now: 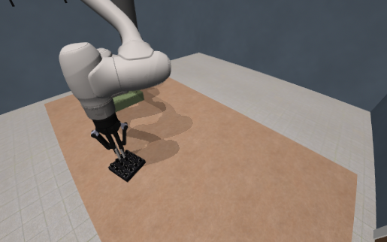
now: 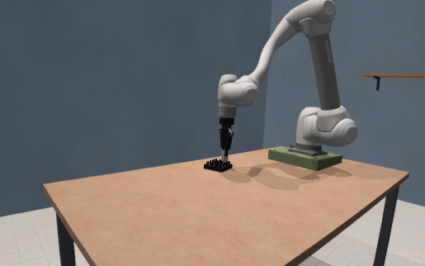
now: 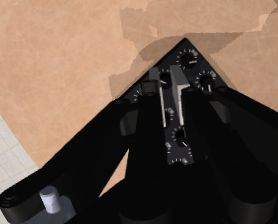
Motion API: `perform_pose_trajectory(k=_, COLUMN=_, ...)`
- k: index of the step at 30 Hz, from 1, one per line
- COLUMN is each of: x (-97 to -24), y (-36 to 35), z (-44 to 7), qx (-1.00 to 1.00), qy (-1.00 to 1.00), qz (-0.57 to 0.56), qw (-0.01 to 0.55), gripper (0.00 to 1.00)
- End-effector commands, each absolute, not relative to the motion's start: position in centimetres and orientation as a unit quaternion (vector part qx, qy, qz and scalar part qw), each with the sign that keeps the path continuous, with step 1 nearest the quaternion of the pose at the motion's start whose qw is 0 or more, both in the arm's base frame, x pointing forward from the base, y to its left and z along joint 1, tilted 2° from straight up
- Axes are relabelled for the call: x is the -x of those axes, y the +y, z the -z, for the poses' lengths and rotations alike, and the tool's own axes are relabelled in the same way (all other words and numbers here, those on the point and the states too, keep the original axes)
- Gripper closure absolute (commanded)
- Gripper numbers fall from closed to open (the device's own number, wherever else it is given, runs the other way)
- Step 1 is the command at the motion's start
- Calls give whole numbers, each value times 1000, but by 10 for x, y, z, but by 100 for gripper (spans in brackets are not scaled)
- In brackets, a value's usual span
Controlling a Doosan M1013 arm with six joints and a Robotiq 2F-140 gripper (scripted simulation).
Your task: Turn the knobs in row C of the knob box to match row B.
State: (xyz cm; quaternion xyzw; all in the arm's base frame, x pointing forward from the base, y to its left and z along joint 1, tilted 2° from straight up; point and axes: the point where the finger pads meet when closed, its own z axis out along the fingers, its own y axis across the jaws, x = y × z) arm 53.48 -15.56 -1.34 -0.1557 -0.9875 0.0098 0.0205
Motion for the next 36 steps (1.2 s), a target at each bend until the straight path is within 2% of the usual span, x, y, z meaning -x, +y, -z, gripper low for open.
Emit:
perform_pose_trajectory(k=1, x=-535, y=-156, z=13, qx=111, qy=-994, qz=-6, qw=21, gripper=95)
perform_pose_trajectory(k=12, x=-535, y=-156, z=13, qx=-18, qy=-1000, qz=-4, qw=21, gripper=95)
perform_pose_trajectory(k=36, x=-535, y=-156, z=13, qx=-147, qy=-989, qz=-1, qw=21, gripper=95)
